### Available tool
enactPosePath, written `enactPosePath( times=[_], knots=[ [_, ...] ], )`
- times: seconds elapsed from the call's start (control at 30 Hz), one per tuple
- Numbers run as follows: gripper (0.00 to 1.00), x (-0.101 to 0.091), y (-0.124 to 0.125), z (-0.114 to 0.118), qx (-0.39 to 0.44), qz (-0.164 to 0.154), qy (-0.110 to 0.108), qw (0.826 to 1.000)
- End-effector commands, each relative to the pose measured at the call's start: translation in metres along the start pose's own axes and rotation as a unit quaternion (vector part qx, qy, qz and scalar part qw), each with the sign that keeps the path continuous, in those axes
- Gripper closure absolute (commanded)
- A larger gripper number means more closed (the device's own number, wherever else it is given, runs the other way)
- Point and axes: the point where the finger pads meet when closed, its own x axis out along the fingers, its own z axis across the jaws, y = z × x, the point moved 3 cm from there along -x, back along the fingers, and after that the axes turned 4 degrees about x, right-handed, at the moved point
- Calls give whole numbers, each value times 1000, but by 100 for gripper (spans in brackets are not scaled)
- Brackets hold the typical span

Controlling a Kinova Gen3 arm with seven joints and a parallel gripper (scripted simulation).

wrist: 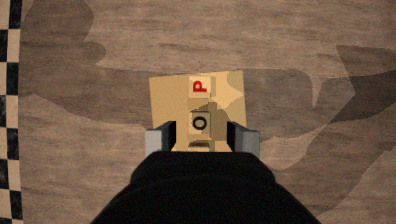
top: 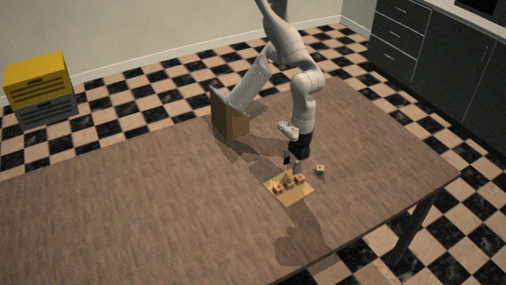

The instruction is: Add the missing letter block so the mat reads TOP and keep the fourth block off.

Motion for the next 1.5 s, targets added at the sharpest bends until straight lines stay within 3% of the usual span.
enactPosePath(
  times=[0.0,0.23,0.3,0.6,1.47],
  knots=[
    [0,-11,2,-2,1,2,4,1000],
    [0,-46,2,-2,1,2,4,1000],
    [0,-46,2,-2,1,2,4,1000],
    [0,-80,1,-1,1,2,4,1000],
    [0,-83,1,-1,1,2,4,1000]
  ],
)
